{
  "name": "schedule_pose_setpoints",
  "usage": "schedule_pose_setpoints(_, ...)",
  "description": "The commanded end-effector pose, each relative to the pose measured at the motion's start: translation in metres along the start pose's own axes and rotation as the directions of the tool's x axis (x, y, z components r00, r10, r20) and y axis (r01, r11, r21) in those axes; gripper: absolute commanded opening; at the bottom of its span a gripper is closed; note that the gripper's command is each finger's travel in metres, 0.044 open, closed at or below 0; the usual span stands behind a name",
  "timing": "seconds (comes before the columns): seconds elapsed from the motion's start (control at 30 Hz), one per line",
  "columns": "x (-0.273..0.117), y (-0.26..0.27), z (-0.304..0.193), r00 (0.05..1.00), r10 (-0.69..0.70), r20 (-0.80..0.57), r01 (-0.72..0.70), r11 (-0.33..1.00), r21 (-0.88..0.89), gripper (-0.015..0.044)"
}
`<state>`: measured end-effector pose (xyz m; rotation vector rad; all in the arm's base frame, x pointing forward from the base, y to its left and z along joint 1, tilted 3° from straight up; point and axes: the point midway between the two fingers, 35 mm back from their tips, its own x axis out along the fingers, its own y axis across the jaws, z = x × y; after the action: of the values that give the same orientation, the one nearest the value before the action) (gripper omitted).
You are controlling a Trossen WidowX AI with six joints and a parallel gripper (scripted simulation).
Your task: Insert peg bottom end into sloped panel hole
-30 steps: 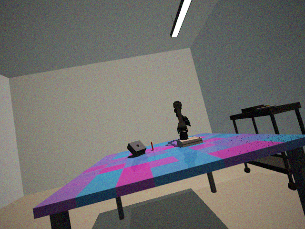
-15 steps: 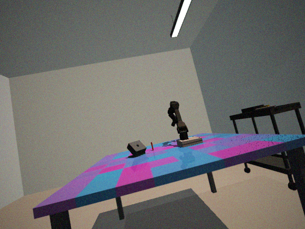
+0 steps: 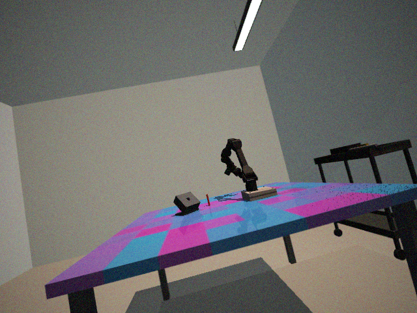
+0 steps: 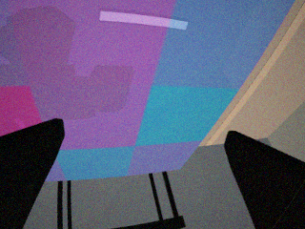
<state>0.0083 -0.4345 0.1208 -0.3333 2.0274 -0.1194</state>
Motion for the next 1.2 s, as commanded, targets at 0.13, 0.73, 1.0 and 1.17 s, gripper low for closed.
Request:
schedule_pose_setpoints(0.13, -0.021, 0.005, 0.040, 0.997, -0.024, 0.070, 0.032, 0.992, -0.123, 0.0440)
schedule_pose_setpoints(0.73, -0.065, 0.034, 0.134, 0.974, -0.026, 0.225, 0.116, 0.909, -0.401, 0.0440)
schedule_pose_setpoints(1.0, -0.085, 0.055, 0.171, 0.958, -0.009, 0.285, 0.160, 0.844, -0.511, 0.0440)
schedule_pose_setpoints(1.17, -0.097, 0.071, 0.192, 0.948, 0.007, 0.319, 0.188, 0.796, -0.575, 0.0440)
